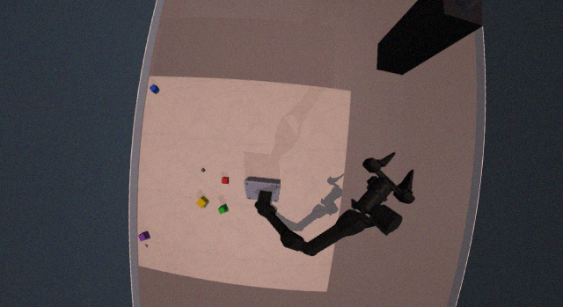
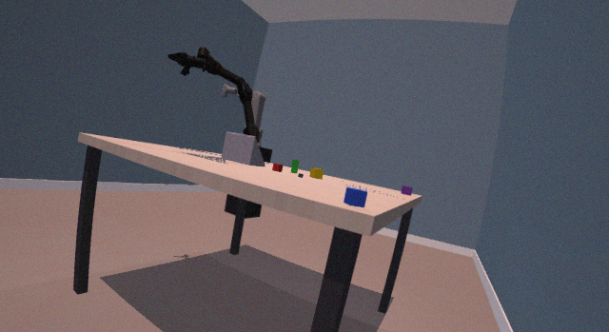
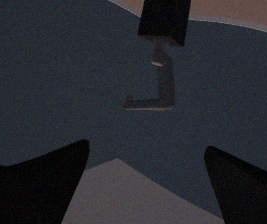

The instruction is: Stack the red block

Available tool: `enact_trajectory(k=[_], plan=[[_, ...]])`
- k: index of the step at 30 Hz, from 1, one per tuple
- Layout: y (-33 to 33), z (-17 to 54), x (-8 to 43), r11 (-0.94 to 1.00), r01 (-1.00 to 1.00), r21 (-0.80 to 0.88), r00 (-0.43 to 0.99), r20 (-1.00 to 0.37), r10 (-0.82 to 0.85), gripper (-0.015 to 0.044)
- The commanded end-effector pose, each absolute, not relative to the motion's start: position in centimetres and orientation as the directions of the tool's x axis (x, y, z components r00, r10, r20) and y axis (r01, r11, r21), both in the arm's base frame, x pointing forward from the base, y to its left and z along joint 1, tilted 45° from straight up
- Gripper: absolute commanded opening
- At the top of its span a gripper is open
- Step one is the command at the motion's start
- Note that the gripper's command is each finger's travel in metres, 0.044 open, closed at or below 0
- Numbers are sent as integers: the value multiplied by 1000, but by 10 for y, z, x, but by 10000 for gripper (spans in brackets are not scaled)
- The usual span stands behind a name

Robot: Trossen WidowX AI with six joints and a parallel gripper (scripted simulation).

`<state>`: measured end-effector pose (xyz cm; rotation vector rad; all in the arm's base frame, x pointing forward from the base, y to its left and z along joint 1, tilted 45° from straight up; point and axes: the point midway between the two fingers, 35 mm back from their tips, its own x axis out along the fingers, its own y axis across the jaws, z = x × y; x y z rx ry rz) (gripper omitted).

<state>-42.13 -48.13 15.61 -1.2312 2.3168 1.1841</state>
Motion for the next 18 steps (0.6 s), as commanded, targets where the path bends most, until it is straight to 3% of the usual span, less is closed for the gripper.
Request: enact_trajectory(k=[1,9,18], plan=[[-483,155,-419,296,-786,543,-601,-558,-572,426],[-531,119,-300,-234,-748,621,-374,-685,-625,440],[-546,83,-153,-733,-361,576,-108,-807,-581,440]])
